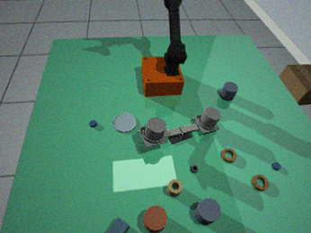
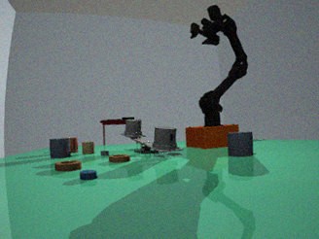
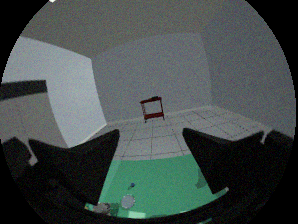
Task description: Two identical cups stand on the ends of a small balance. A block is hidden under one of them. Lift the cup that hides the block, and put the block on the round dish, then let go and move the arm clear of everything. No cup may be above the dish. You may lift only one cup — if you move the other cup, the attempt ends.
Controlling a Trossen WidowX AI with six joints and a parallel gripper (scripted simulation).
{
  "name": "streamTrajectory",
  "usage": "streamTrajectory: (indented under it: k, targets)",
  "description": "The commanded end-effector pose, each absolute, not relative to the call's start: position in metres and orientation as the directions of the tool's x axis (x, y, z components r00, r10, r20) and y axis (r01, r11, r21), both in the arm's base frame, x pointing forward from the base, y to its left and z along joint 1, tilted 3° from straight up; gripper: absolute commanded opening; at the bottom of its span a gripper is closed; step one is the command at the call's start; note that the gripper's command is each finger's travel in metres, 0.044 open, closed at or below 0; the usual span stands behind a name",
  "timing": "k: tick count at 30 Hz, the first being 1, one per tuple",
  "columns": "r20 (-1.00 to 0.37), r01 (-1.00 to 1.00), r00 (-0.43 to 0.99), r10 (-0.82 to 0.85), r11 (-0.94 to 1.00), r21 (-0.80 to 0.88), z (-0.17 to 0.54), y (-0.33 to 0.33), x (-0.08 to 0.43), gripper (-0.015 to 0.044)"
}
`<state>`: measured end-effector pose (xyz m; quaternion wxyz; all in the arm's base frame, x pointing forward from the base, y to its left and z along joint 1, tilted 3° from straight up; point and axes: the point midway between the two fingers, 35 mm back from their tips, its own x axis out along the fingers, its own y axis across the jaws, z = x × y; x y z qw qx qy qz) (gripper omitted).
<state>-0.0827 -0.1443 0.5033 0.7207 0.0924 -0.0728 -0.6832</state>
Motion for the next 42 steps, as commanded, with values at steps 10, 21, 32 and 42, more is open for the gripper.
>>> streamTrajectory:
  k: [10,21,32,42]
  targets:
    - [-0.099,0.981,0.196,-0.976,0.196,0.003,0.48,-0.138,-0.026,0.044]
    - [-0.257,0.879,0.349,-0.901,0.41,-0.243,0.434,-0.132,0.041,0.044]
    - [-0.454,0.671,0.466,-0.759,0.638,-0.378,0.373,-0.126,0.096,0.044]
    - [-0.629,0.422,0.543,-0.556,0.828,-0.368,0.309,-0.116,0.135,0.044]
